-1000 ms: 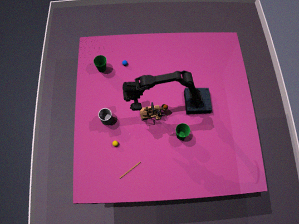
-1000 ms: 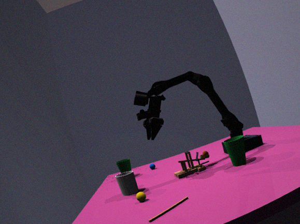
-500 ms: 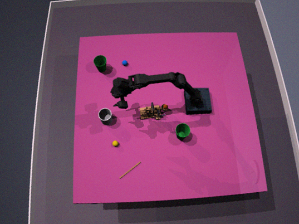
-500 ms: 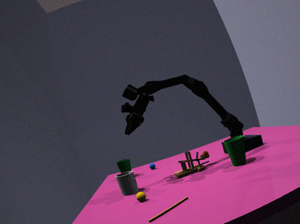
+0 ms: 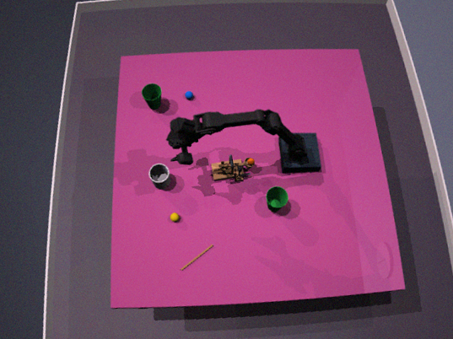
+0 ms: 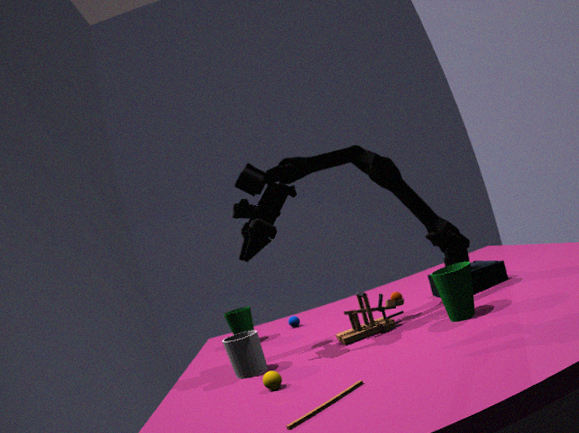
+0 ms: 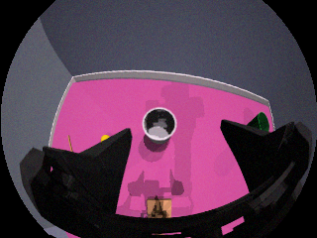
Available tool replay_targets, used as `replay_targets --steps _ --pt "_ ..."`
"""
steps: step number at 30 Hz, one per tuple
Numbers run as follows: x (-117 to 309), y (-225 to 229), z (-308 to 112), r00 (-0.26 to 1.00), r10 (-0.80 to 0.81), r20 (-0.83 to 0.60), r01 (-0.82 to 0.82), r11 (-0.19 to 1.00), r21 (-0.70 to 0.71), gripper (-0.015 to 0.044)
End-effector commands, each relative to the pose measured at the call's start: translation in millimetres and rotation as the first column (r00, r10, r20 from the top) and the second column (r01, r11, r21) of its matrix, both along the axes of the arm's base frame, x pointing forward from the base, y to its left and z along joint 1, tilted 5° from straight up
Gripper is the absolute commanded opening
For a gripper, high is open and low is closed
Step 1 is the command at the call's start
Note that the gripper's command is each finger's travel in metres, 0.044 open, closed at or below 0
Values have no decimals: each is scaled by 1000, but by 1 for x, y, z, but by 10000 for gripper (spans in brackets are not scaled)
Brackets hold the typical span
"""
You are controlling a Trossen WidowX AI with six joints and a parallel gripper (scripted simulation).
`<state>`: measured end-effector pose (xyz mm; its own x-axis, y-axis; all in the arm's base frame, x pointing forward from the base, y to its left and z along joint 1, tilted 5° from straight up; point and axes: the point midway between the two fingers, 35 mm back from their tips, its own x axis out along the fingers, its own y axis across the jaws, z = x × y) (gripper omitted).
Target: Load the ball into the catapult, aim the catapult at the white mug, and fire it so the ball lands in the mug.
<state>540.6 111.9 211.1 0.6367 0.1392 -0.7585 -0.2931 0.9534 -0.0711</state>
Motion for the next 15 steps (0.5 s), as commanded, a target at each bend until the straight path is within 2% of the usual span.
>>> replay_targets --steps 1,15 --pt "1 1 -2 1000 6 0 -6 1000 -2 414" --pt "1 1 -2 1000 6 0 -6 1000 -2 46"
